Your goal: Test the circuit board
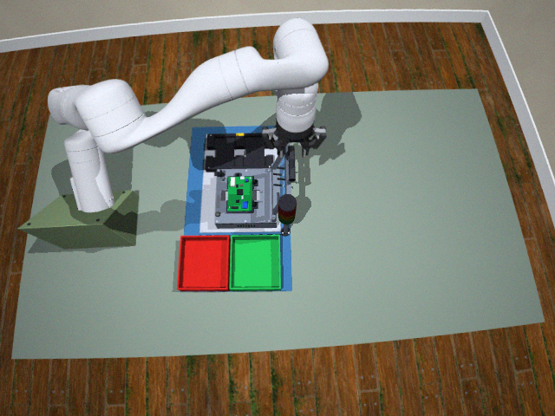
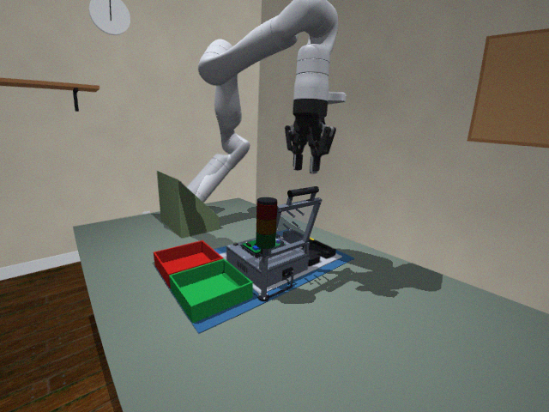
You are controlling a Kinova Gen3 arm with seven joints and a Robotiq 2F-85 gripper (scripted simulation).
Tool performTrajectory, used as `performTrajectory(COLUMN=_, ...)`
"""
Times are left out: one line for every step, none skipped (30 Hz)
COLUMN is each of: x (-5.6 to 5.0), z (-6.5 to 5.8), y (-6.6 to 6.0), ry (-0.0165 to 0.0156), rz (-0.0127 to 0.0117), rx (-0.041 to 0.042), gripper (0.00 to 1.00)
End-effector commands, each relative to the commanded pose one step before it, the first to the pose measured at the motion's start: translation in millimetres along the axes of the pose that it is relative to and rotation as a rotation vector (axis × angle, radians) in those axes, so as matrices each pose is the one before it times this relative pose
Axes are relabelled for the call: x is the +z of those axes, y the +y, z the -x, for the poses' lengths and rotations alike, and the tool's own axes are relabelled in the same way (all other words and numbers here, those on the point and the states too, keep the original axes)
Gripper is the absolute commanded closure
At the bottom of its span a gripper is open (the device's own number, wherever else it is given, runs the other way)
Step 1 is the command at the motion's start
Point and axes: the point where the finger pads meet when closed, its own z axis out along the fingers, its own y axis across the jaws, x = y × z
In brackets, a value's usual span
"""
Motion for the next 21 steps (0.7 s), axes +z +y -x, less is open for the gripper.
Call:
performTrajectory(x=1.45, z=0.14, y=-0.22, ry=-0.00003, rz=0.00078, rx=-0.00021, gripper=0.5)
performTrajectory(x=1.16, z=0.0, y=0.0, ry=-0.00001, rz=0.0, rx=0.0, gripper=0.5)
performTrajectory(x=1.22, z=0.0, y=0.0, ry=0.0, rz=0.0, rx=0.0, gripper=0.5)
performTrajectory(x=1.26, z=0.0, y=0.0, ry=0.0, rz=0.0, rx=0.0, gripper=0.5)
performTrajectory(x=1.28, z=0.0, y=0.0, ry=0.0, rz=0.0, rx=0.0, gripper=0.5)
performTrajectory(x=1.28, z=0.0, y=0.0, ry=-0.00001, rz=0.0, rx=0.0, gripper=0.5)
performTrajectory(x=1.24, z=0.0, y=0.0, ry=0.0, rz=0.0, rx=0.0, gripper=0.5)
performTrajectory(x=1.17, z=0.0, y=0.0, ry=0.00001, rz=0.0, rx=0.0, gripper=0.5)
performTrajectory(x=1.08, z=0.0, y=0.0, ry=0.0, rz=0.0, rx=0.0, gripper=0.5)
performTrajectory(x=0.97, z=0.0, y=0.0, ry=0.0, rz=0.0, rx=0.0, gripper=0.5)
performTrajectory(x=0.84, z=0.0, y=0.0, ry=0.0, rz=0.0, rx=0.0, gripper=0.5)
performTrajectory(x=0.7, z=0.0, y=0.0, ry=0.0, rz=0.0, rx=0.0, gripper=0.5)
performTrajectory(x=0.55, z=0.0, y=0.0, ry=0.0, rz=0.0, rx=0.0, gripper=0.5)
performTrajectory(x=0.0, z=0.0, y=0.0, ry=0.0, rz=0.0, rx=0.0, gripper=0.5)
performTrajectory(x=0.0, z=0.0, y=0.0, ry=0.0, rz=0.0, rx=0.0, gripper=0.5)
performTrajectory(x=0.4, z=0.0, y=0.0, ry=0.0, rz=0.0, rx=0.0, gripper=0.5)
performTrajectory(x=0.27, z=0.0, y=0.0, ry=0.0, rz=0.0, rx=0.0, gripper=0.5)
performTrajectory(x=0.15, z=0.0, y=0.0, ry=0.0, rz=0.0, rx=0.0, gripper=0.5)
performTrajectory(x=0.06, z=0.0, y=0.0, ry=0.0, rz=0.0, rx=0.0, gripper=0.5)
performTrajectory(x=0.01, z=0.0, y=0.0, ry=0.0, rz=0.0, rx=0.0, gripper=0.5)
performTrajectory(x=0.0, z=0.0, y=0.0, ry=0.0, rz=0.0, rx=0.0, gripper=0.5)
